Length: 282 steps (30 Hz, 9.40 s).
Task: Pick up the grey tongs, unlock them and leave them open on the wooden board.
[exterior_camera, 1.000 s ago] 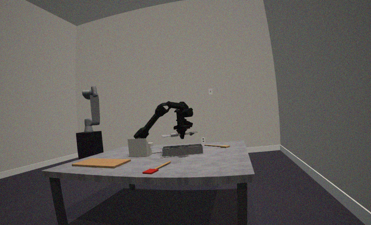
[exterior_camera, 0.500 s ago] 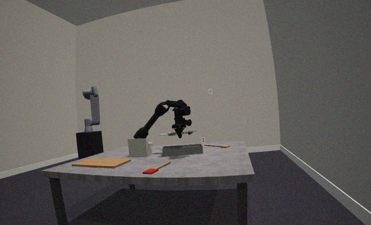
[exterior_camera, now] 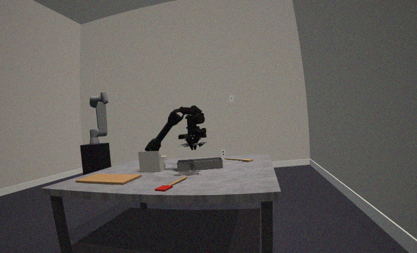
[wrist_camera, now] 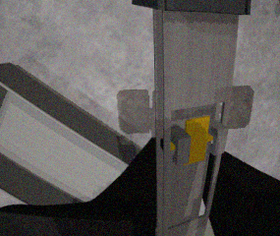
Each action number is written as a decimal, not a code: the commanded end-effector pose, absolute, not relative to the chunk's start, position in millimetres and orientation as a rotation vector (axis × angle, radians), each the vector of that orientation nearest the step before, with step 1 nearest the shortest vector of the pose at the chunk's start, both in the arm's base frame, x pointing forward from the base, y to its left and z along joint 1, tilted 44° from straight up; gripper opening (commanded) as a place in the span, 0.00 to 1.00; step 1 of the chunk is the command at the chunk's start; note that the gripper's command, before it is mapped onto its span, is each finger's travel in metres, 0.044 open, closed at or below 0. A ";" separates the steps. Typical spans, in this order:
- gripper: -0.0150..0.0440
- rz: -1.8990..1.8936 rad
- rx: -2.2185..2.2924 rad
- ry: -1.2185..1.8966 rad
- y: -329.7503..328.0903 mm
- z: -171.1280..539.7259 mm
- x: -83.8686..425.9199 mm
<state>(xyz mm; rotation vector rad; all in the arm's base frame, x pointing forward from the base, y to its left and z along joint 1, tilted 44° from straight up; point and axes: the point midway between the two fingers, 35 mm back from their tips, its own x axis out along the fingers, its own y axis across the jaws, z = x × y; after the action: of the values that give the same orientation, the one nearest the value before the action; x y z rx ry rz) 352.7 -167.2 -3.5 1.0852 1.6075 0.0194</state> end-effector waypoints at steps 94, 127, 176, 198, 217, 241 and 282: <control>0.00 -2.993 2.613 0.313 -346.0 -131.7 133.7; 0.00 -2.642 2.560 0.761 -342.1 -151.8 -128.6; 0.00 -3.087 0.557 1.173 -348.7 -129.8 -142.5; 0.00 -3.087 0.557 1.173 -348.7 -129.8 -142.5; 0.00 -3.114 0.753 1.208 -341.0 -134.8 -150.5; 0.00 -2.742 2.305 1.008 -318.1 -154.8 -174.6; 0.00 -2.569 2.551 0.872 -298.4 -186.2 -179.4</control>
<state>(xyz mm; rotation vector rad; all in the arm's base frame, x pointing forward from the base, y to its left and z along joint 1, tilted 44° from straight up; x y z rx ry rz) -178.2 -300.1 -183.0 2.5608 0.8743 -2.5665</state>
